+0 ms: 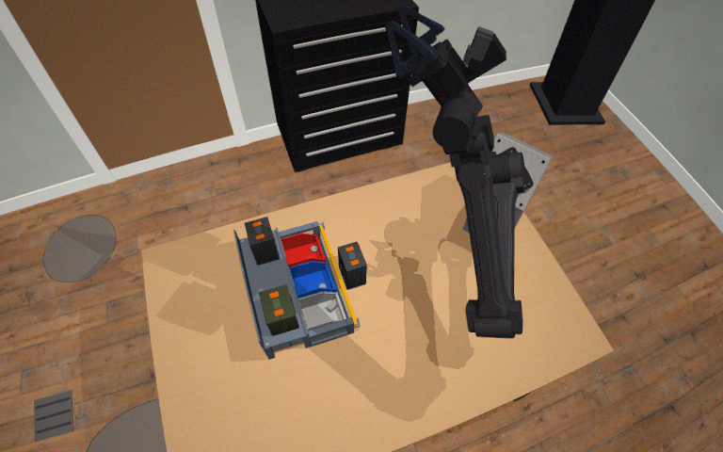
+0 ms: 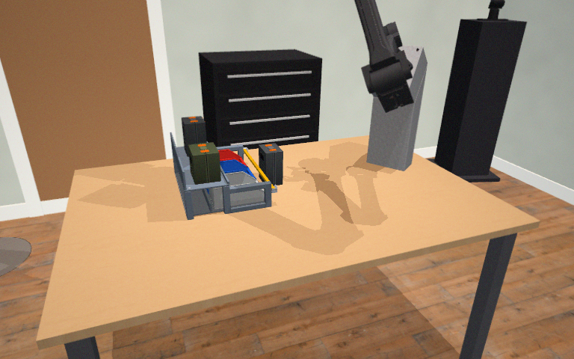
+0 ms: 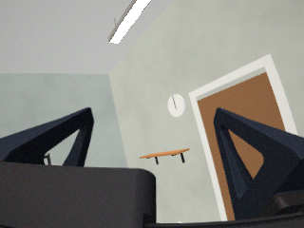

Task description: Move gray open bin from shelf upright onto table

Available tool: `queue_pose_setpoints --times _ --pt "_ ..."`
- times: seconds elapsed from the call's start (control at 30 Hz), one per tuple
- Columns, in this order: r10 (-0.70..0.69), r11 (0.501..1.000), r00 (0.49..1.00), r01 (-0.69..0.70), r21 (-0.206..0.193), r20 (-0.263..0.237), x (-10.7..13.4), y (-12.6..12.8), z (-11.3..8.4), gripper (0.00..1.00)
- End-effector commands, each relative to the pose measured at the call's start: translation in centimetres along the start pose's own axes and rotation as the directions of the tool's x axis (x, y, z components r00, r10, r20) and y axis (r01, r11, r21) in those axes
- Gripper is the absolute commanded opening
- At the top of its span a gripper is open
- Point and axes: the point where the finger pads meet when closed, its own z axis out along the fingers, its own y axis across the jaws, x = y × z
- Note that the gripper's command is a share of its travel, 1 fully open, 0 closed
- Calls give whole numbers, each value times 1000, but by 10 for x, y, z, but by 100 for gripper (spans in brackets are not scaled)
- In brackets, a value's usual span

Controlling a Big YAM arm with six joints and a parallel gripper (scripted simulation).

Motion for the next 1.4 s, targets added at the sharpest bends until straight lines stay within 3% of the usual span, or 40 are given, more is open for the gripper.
queue_pose_setpoints --times 0.0,0.67,1.37 --pt "0 1000 1000 0 1 1 -1 0 1 100" --pt "-3 1000 1000 3 -9 -1 0 6 3 100" --pt "30 999 998 -28 32 -50 13 -9 15 100"
